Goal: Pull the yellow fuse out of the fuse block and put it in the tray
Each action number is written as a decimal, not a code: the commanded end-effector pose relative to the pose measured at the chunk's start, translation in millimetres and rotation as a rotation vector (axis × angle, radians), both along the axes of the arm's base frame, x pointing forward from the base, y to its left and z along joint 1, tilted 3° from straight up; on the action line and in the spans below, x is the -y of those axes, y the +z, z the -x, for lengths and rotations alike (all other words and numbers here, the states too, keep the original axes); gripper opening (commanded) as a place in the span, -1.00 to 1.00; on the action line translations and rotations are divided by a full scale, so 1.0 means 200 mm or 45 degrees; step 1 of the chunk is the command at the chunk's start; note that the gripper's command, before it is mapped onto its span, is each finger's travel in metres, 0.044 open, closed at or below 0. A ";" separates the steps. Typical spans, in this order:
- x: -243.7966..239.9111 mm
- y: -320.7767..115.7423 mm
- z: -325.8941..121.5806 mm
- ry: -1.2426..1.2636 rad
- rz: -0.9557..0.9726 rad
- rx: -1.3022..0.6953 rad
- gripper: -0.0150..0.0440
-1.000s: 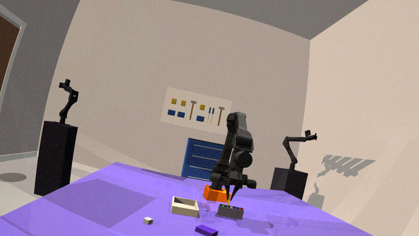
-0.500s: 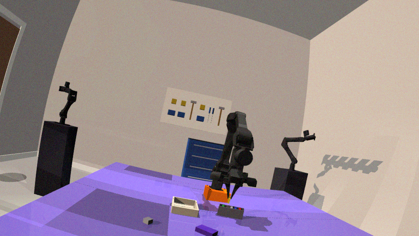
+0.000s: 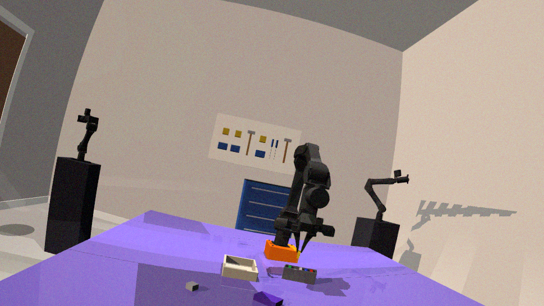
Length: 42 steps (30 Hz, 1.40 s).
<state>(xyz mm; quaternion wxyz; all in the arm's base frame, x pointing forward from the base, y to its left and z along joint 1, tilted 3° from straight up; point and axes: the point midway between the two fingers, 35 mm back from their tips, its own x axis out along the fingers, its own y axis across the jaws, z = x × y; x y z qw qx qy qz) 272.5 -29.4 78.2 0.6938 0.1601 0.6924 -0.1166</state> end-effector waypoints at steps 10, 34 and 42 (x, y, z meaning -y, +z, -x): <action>0.25 0.01 -0.04 0.004 0.017 0.008 -0.49; 0.88 -0.02 0.07 0.003 0.030 0.004 -0.49; 0.88 -0.05 0.07 0.003 0.030 0.004 -0.49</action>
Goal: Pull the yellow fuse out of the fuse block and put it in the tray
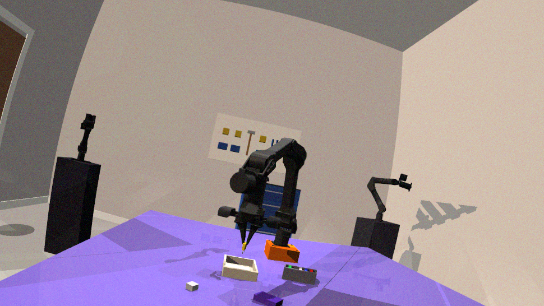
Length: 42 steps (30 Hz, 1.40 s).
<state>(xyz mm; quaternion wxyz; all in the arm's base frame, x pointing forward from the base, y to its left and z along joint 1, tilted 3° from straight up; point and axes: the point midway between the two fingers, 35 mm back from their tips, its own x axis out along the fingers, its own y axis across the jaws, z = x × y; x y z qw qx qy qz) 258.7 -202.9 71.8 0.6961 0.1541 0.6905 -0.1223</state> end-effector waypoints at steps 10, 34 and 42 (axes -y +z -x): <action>0.01 -0.10 0.00 0.003 0.008 0.001 -0.49; 0.01 -0.17 0.00 0.001 0.003 0.004 0.40; 0.01 0.01 0.00 0.003 0.008 0.001 0.63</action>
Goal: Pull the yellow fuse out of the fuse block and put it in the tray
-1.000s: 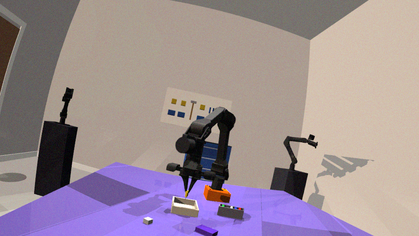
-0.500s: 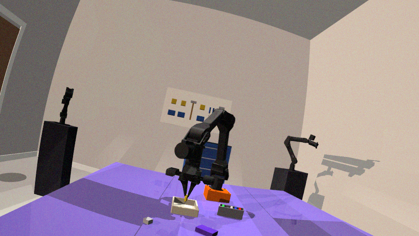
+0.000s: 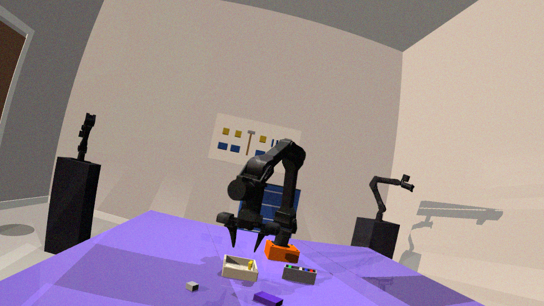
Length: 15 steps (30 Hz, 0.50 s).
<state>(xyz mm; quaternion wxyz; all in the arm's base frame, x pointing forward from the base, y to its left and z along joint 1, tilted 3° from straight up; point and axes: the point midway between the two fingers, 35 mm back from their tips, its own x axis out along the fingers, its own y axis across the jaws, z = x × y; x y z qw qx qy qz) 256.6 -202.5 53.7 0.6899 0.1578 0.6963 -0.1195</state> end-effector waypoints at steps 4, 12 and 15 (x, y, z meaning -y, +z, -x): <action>0.02 0.10 -0.01 0.004 0.023 0.020 0.63; 0.01 0.09 -0.01 0.000 0.017 0.021 0.63; 0.01 0.09 -0.01 0.000 0.017 0.021 0.63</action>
